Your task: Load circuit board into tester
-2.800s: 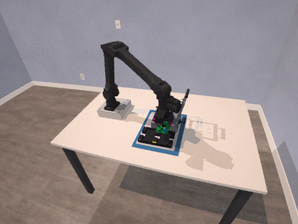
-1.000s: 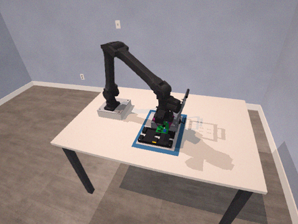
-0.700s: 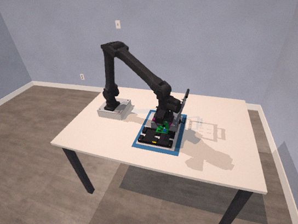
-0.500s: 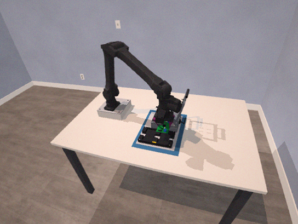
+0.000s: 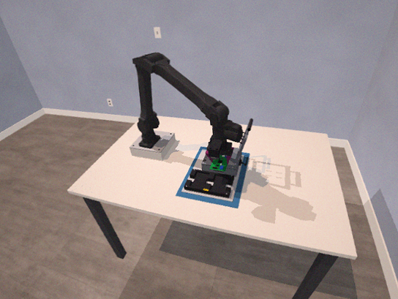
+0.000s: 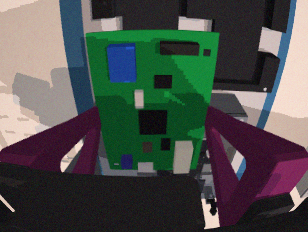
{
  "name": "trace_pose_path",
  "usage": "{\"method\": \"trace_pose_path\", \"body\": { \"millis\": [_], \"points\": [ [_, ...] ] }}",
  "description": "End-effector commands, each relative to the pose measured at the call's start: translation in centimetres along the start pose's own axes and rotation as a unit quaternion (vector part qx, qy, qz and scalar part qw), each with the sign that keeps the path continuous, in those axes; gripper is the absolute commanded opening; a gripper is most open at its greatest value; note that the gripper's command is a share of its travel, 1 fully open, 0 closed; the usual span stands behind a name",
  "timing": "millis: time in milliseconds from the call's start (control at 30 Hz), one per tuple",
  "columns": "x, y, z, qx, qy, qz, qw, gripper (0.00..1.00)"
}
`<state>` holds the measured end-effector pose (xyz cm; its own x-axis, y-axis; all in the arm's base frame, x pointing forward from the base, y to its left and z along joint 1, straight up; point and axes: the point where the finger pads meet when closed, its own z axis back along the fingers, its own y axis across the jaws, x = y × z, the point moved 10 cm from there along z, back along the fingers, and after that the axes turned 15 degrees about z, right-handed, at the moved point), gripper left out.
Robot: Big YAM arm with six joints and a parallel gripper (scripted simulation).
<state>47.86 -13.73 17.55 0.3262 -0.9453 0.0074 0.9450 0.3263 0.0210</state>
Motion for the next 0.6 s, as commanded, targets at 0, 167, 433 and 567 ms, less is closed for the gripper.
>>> {"method": "trace_pose_path", "body": {
  "millis": [0, 167, 433, 567],
  "points": [
    [-1.2, 0.5, 0.9, 0.009, -0.006, -0.002, 1.0, 0.72],
    [-2.8, 0.5, 0.7, 0.009, -0.005, -0.002, 1.0, 0.72],
    [-5.6, 0.6, 1.1, 0.012, -0.006, -0.002, 1.0, 0.72],
    [-6.3, 0.7, 1.2, 0.013, -0.006, -0.002, 1.0, 0.72]
  ]
}}
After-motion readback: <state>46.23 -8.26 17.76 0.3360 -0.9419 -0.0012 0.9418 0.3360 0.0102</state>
